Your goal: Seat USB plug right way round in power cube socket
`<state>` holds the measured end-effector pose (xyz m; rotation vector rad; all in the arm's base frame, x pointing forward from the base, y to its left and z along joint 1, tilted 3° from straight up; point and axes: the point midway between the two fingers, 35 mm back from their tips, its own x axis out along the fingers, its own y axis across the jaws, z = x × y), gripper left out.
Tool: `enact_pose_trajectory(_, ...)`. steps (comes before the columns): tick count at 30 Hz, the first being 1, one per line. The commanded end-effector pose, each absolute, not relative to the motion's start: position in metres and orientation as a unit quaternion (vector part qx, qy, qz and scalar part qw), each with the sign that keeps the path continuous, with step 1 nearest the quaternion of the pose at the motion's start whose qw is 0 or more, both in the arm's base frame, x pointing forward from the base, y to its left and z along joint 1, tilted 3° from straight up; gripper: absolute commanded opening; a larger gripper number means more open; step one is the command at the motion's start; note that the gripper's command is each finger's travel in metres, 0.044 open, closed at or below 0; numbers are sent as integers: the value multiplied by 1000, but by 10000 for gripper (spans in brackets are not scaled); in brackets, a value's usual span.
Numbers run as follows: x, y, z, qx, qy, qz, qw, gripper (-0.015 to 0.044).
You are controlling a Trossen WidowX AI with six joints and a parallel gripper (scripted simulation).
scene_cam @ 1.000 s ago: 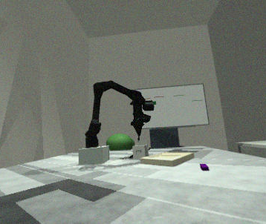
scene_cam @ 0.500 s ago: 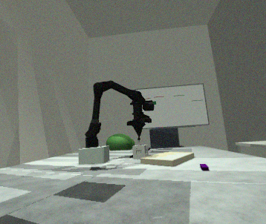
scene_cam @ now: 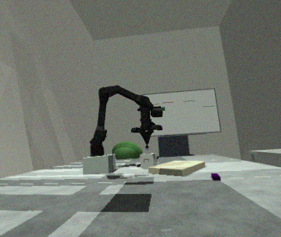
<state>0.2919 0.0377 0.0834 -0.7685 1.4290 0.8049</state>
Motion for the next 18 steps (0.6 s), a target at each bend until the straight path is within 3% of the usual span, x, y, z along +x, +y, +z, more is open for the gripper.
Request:
enact_pose_trajectory(1, 292, 38, 83, -367, 601, 384, 598, 0)
enact_pose_trajectory(18, 292, 38, 83, -394, 583, 410, 581, 0)
